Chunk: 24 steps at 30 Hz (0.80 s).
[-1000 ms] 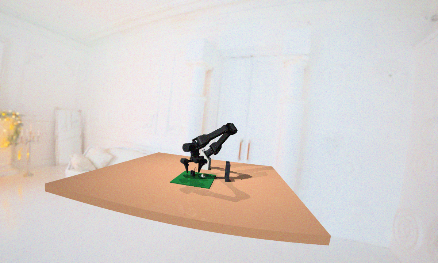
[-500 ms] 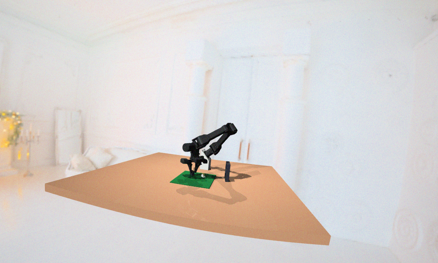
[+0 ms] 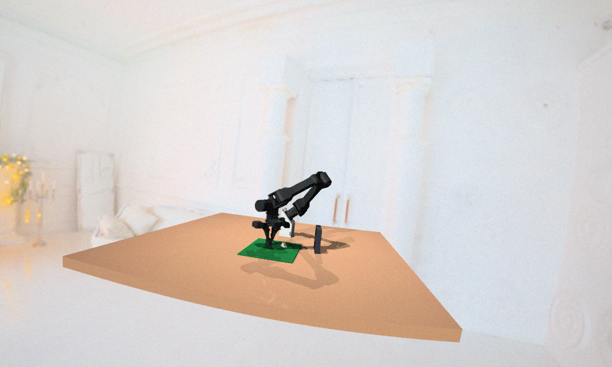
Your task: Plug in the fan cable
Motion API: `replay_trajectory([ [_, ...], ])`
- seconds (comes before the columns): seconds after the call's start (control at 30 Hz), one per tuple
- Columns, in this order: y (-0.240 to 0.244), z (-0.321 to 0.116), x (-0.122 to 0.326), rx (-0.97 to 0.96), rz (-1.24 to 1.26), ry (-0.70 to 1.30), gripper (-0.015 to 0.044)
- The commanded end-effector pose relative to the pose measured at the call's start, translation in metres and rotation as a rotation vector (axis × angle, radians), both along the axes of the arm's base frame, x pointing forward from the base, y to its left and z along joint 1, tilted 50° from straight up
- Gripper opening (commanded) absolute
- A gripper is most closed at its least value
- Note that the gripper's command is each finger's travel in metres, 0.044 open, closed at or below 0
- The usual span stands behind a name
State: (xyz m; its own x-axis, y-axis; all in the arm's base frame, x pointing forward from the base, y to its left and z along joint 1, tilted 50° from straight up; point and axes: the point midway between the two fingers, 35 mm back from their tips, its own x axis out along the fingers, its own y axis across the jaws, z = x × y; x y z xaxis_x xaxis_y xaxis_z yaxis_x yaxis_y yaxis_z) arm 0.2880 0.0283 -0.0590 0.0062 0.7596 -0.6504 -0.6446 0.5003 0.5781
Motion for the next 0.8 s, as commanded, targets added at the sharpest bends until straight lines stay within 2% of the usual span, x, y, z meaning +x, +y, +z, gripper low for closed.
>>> replay_trajectory([
  [0.0, -0.006, 0.004, 0.001, -0.003, 0.000, -0.003, 0.0000],
  [0.77, -0.060, 0.049, 0.003, -0.007, -0.001, 0.001, 0.0000],
])
